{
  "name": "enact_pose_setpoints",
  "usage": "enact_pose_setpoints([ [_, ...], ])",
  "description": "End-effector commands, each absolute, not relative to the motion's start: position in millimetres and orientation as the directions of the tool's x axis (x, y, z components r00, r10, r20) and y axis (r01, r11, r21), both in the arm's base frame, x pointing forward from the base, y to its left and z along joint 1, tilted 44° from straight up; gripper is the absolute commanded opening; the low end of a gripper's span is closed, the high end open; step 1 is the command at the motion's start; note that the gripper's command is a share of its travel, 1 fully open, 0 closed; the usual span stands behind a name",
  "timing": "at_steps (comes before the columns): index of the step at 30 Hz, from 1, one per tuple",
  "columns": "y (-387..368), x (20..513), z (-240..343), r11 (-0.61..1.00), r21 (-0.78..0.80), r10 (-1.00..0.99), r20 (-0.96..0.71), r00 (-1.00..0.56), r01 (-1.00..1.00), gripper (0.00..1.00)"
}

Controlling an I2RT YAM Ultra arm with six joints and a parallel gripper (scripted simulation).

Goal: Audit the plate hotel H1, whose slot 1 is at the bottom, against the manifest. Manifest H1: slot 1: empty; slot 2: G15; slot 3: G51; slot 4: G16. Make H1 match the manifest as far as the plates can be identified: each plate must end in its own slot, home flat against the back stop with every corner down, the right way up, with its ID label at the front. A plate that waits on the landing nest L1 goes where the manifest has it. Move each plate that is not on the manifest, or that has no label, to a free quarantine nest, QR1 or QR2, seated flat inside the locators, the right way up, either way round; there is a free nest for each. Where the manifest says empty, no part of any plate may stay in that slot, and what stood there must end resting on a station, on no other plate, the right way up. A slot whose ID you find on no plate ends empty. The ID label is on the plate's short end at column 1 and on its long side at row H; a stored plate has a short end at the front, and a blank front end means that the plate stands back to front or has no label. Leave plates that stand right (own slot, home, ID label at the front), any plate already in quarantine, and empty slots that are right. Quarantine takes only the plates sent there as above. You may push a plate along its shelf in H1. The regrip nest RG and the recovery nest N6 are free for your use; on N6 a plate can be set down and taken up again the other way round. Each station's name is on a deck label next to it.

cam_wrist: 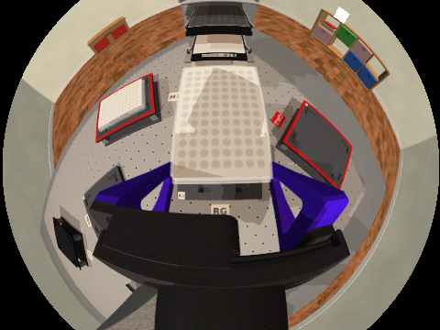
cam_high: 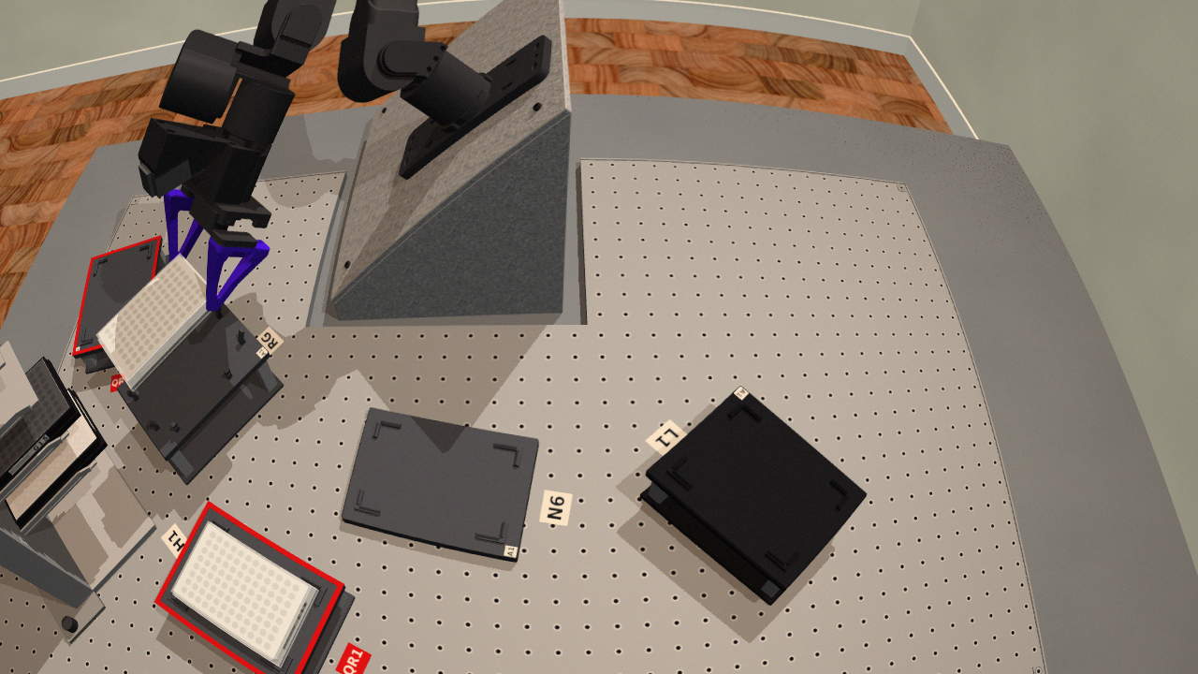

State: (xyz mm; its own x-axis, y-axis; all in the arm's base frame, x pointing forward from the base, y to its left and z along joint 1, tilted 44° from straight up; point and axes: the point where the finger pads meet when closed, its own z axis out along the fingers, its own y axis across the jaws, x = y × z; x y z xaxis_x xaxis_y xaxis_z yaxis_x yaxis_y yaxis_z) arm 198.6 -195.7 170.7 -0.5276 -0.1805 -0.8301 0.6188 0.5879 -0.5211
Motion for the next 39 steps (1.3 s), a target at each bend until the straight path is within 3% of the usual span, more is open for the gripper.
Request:
enact_pose_setpoints([
  [1,-194.5,202.2,175.3,0.595,-0.516,-0.197,-0.837,-0.51,0.616,0.86],
  [39,-206.2,203.0,162.9,0.595,-0.516,-0.198,-0.837,-0.51,0.616,0.86],
])
